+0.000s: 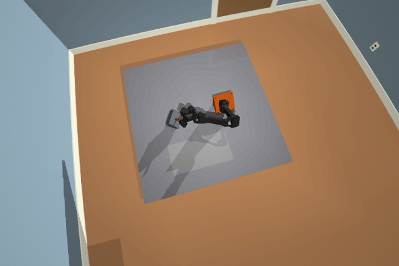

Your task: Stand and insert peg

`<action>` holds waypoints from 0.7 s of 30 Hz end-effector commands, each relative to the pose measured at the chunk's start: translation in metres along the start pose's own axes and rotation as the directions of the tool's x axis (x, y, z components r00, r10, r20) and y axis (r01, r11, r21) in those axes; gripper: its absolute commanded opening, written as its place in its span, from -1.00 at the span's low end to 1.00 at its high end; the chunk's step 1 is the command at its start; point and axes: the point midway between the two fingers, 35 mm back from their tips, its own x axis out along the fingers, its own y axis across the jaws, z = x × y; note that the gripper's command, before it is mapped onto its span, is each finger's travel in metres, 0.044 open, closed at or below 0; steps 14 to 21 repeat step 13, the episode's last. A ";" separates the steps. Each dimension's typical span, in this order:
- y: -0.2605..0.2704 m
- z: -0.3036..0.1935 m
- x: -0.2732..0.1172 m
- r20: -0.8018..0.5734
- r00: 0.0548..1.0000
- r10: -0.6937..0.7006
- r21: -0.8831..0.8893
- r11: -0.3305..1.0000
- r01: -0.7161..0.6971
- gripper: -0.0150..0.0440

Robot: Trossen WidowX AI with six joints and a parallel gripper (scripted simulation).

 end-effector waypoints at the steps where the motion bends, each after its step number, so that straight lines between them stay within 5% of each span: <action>1: 0.000 0.000 -0.010 0.001 1.000 0.006 -0.006 1.000 -0.006 1.00; 21: -0.001 0.000 -0.022 0.001 1.000 0.005 -0.005 1.000 -0.005 1.00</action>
